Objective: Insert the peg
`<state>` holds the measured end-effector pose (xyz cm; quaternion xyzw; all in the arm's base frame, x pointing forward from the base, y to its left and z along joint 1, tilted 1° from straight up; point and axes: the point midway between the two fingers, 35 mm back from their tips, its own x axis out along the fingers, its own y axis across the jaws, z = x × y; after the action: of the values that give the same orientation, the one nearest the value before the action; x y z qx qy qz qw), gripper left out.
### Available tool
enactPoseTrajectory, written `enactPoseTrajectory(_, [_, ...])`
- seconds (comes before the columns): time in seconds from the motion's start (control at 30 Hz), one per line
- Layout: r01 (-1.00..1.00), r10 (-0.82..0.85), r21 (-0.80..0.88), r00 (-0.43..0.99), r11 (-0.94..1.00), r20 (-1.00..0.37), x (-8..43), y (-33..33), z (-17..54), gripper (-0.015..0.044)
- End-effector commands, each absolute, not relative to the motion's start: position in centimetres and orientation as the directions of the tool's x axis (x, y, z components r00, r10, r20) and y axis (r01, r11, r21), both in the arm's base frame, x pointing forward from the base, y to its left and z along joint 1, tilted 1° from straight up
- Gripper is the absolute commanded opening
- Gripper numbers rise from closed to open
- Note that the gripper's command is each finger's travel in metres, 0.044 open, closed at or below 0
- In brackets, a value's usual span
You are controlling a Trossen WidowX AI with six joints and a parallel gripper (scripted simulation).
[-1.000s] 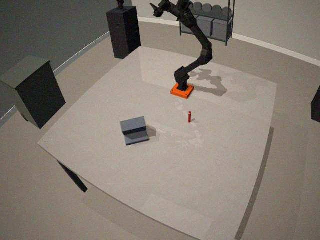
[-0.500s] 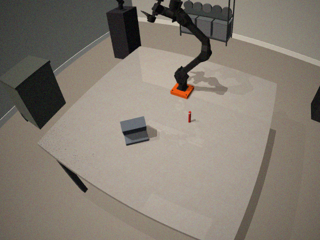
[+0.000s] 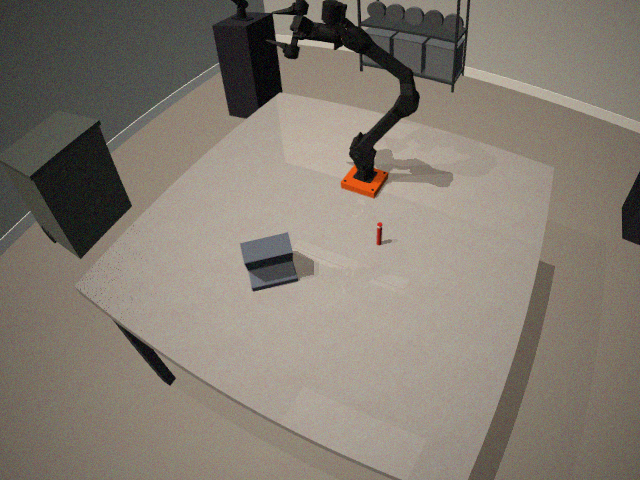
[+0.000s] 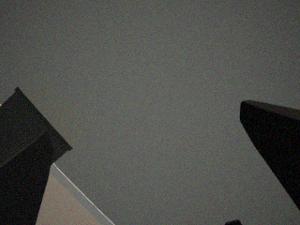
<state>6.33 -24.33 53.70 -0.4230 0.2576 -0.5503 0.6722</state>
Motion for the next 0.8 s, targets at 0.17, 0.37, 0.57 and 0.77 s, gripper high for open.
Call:
enactPoseTrajectory(0.17, [0.533,-0.931,-0.824,0.365,0.195,0.016,9.7,-25.5,51.0,0.044])
enactPoseTrajectory(0.37, [0.521,-0.901,-0.802,0.431,0.292,-0.048,12.0,-25.8,49.2,0.044])
enactPoseTrajectory(0.57, [0.497,-0.863,-0.778,0.492,0.384,-0.112,14.3,-25.7,47.4,0.044])
enactPoseTrajectory(0.77, [0.48,-0.828,-0.752,0.539,0.453,-0.154,16.4,-25.3,46.1,0.044])
